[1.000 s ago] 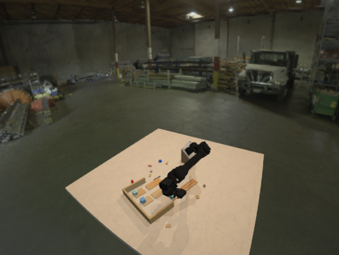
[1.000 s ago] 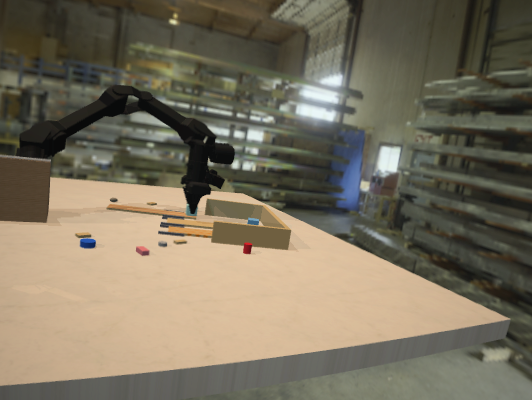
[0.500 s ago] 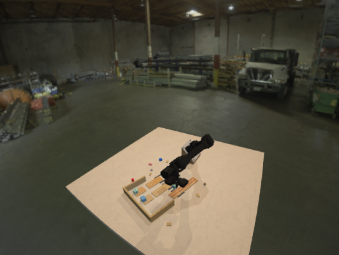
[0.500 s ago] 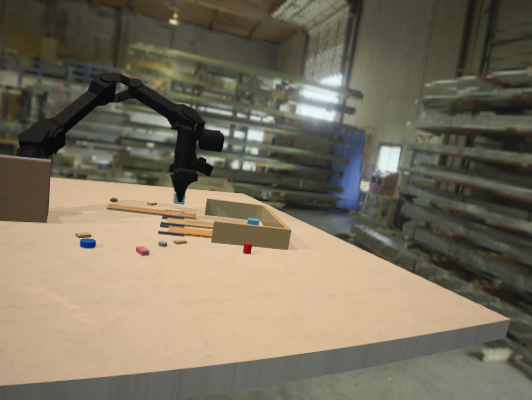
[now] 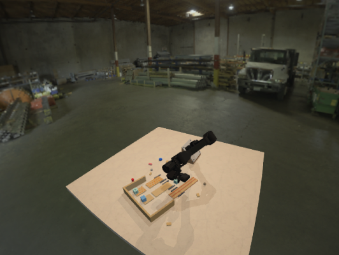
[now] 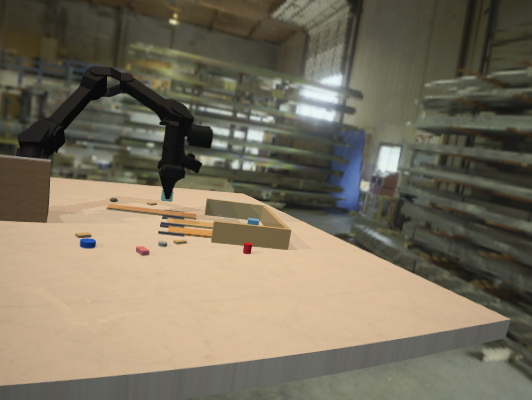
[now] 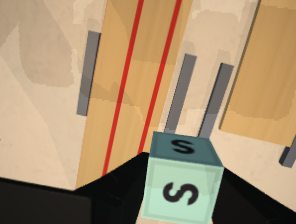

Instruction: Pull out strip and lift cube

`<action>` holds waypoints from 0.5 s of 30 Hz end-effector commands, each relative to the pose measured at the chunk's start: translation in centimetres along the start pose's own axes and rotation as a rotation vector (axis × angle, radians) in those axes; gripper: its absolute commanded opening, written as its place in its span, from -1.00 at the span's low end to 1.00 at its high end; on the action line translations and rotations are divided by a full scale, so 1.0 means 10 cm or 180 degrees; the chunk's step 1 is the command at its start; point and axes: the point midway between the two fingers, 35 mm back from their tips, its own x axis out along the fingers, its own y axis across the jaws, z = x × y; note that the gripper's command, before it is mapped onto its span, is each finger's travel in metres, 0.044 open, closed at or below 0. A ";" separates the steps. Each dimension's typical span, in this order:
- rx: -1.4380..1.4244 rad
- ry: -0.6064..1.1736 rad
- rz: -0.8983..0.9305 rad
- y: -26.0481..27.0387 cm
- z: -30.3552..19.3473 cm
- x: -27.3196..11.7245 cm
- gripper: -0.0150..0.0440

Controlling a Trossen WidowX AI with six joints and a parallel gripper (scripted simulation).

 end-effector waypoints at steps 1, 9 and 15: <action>-0.0020 -0.0009 -0.0012 -0.05 -0.14 -0.01 -0.49; -0.0016 -0.0005 -0.0013 -0.16 -0.42 0.00 -0.49; -0.0014 -0.0002 -0.0012 -0.21 -0.58 0.01 -0.49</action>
